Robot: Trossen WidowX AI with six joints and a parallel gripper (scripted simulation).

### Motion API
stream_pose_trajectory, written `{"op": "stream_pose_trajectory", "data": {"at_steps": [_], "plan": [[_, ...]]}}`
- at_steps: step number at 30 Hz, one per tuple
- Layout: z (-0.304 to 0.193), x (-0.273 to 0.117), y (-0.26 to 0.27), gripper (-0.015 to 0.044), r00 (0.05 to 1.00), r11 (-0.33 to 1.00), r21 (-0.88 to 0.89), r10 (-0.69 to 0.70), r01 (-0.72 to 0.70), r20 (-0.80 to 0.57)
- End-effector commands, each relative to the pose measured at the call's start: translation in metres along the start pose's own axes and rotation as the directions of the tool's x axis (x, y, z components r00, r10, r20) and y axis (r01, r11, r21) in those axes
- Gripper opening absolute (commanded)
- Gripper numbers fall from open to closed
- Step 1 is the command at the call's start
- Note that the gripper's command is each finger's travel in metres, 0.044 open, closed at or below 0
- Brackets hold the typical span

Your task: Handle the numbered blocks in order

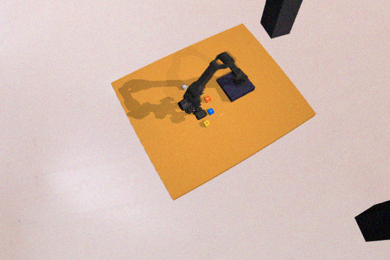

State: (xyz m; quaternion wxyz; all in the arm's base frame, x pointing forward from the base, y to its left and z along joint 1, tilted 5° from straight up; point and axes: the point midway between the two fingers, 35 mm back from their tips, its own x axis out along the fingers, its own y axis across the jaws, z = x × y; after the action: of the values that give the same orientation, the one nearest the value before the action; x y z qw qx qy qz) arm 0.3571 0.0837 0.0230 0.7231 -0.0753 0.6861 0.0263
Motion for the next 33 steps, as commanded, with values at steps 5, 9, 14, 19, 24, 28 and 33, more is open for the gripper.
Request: {"op": "stream_pose_trajectory", "data": {"at_steps": [5, 9, 14, 19, 24, 28, 33], "plan": [[0.000, -0.006, -0.001, 0.0120, 1.000, 1.000, -0.003, -0.003, 0.003, 0.001], [0.000, -0.014, -0.001, 0.0120, 1.000, 1.000, -0.003, -0.003, 0.003, 0.001], [0.000, -0.015, -0.001, 0.0120, 1.000, 1.000, -0.003, -0.003, 0.003, 0.001], [0.000, -0.015, -0.001, 0.0120, 1.000, 1.000, -0.003, -0.003, 0.003, 0.001], [0.000, -0.014, -0.001, 0.0120, 1.000, 1.000, -0.003, -0.003, 0.003, 0.001], [0.000, -0.008, -0.001, 0.0120, 1.000, 1.000, -0.003, -0.003, 0.003, 0.001], [0.000, 0.000, -0.001, 0.0120, 1.000, 1.000, -0.003, -0.003, 0.003, 0.001]]}}
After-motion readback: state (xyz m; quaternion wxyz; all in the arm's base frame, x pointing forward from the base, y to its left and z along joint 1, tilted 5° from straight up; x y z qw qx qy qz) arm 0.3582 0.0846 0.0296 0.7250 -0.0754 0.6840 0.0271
